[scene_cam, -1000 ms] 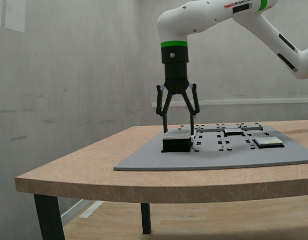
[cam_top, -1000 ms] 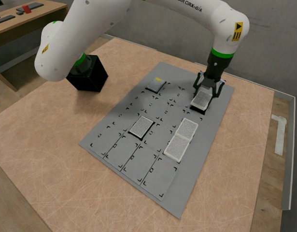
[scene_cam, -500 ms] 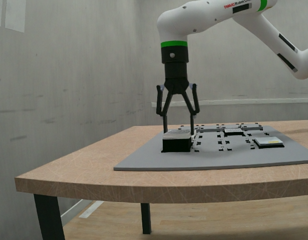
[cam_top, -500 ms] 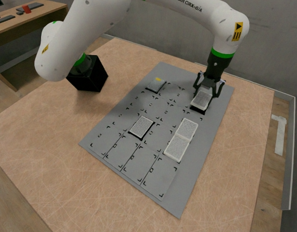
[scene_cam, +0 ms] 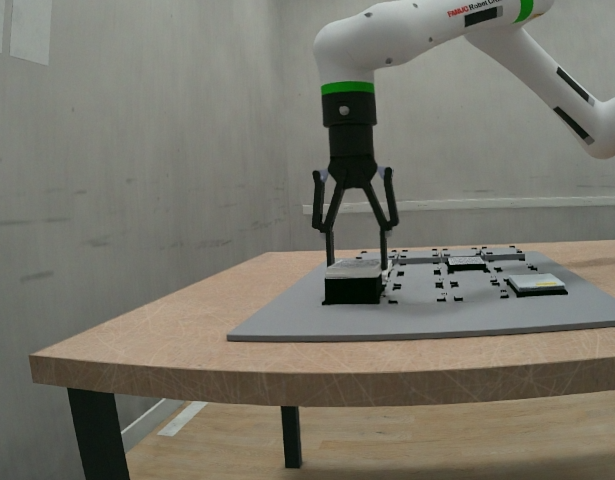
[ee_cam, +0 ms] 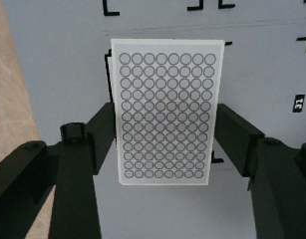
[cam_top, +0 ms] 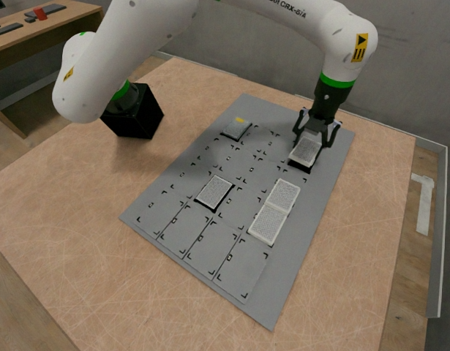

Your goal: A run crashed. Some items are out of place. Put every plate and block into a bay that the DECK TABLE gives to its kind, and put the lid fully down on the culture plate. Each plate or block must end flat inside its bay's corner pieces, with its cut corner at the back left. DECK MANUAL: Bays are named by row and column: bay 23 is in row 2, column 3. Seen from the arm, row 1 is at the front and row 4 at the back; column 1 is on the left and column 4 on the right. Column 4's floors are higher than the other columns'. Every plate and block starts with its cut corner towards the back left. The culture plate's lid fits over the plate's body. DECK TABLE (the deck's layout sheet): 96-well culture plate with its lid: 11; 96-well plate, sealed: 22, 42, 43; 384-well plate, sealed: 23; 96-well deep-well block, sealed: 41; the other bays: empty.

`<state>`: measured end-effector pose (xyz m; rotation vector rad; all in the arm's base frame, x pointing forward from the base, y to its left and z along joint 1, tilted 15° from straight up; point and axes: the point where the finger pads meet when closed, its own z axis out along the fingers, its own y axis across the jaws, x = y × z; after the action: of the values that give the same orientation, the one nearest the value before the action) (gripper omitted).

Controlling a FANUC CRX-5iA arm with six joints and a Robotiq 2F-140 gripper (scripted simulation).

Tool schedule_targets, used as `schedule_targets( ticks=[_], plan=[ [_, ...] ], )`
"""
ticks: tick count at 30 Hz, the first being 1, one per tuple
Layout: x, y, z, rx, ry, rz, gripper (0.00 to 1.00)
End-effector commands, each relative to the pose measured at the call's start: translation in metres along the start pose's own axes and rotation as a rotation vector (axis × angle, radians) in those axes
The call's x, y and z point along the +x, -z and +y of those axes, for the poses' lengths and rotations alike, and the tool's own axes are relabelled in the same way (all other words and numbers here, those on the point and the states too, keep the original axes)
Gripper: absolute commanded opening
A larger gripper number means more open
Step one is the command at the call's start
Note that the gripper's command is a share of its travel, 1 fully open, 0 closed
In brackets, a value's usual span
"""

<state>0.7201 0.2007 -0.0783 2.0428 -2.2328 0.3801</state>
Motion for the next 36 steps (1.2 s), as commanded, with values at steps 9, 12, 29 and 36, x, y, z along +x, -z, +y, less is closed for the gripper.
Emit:
schedule_targets(
  ticks=[9, 12, 29, 36],
  plan=[
    [-0.0003, 0.0014, -0.0008, 0.002, 0.0, -0.001, 0.1],
    [-0.0004, 0.0024, -0.0008, 0.002, 0.0, -0.001, 0.1],
    [-0.0004, 0.0074, -0.0008, 0.002, 0.0, -0.001, 0.1],
    [-0.0004, 0.0091, -0.0008, 0.002, 0.0, -0.001, 0.1]
  ],
)
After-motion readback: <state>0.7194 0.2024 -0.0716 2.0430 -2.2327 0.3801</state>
